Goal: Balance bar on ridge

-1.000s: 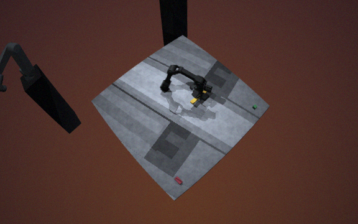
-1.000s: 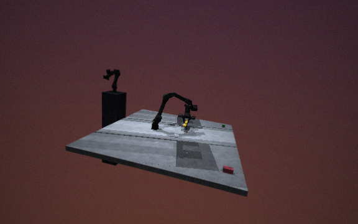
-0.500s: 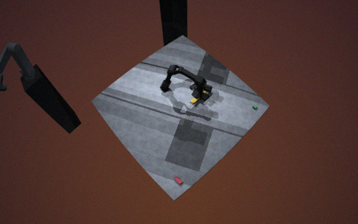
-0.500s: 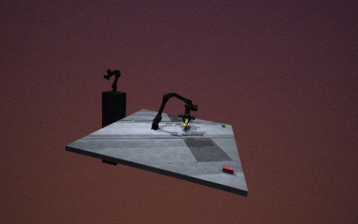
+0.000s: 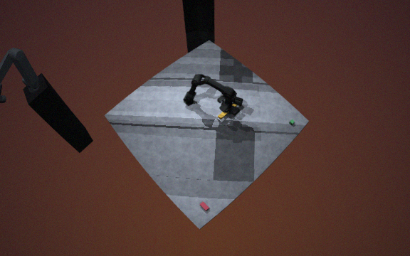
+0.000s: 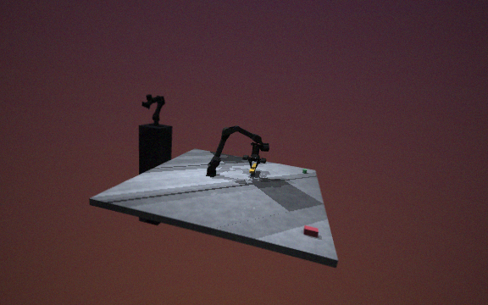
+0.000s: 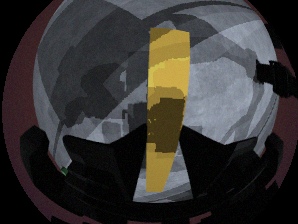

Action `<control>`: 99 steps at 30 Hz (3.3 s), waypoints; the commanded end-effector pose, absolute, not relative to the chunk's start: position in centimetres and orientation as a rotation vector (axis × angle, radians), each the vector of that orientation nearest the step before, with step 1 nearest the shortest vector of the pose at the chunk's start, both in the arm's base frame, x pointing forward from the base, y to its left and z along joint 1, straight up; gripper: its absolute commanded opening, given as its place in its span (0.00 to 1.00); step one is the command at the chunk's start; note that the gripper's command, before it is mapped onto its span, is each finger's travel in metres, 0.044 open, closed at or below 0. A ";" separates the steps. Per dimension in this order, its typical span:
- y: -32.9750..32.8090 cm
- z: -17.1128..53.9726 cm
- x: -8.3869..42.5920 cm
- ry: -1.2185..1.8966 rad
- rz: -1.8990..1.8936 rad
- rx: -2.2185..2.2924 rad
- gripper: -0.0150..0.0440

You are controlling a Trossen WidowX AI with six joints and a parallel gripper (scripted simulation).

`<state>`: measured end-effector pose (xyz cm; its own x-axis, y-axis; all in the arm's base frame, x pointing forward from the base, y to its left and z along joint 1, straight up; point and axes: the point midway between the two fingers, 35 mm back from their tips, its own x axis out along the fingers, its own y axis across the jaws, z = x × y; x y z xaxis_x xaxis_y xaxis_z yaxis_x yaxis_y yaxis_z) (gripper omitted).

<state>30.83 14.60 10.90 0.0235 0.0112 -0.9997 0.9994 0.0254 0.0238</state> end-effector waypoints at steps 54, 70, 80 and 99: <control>14.6 10.4 30.8 1.210 -1.169 1.213 0.25; 14.6 10.3 30.8 1.210 -1.169 1.213 0.25; 14.6 10.2 30.8 1.210 -1.169 1.213 0.25; 14.6 10.0 30.8 1.210 -1.169 1.213 0.25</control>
<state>30.86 14.62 10.27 0.0259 0.0126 -0.9996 0.9993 0.0251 0.0262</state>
